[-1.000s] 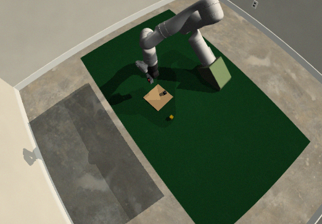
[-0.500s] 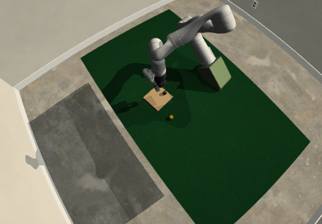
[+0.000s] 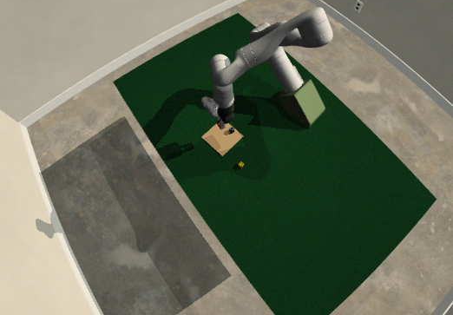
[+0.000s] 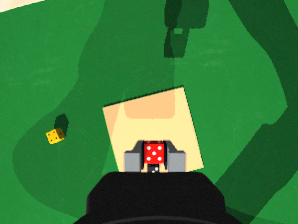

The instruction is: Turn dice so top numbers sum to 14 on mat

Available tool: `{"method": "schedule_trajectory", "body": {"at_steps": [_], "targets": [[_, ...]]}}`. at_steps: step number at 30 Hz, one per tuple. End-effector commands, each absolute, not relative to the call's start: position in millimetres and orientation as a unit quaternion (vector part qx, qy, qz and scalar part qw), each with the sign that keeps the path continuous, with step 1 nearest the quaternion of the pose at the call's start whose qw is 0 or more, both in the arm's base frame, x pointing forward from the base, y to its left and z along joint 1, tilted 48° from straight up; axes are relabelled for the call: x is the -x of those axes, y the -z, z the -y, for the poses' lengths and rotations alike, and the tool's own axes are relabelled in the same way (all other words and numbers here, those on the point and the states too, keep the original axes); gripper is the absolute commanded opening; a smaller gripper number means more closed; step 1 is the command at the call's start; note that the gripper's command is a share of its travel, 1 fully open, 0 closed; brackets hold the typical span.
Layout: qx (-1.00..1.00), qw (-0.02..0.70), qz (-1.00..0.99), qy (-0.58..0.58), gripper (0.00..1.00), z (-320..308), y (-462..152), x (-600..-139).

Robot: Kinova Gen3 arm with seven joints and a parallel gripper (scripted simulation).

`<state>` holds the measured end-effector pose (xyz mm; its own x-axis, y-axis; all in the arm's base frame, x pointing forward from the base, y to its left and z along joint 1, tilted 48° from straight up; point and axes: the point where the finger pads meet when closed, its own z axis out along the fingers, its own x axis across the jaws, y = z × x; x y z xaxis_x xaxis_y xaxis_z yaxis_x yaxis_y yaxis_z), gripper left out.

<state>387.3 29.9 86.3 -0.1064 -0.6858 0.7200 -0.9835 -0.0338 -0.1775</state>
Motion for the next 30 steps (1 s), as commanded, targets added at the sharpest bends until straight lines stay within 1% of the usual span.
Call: {"method": "schedule_trajectory", "body": {"at_steps": [1,8,19,30], "targets": [[-0.632,0.217,0.660,-0.343,0.40,-29.7,-85.8,-387.6],[-0.632,0.217,0.660,-0.343,0.40,-22.6,-79.2,-389.1],[-0.632,0.217,0.660,-0.343,0.40,13.0,-46.2,-396.5],[-0.632,0.217,0.660,-0.343,0.40,35.5,-25.4,-401.1]]}}
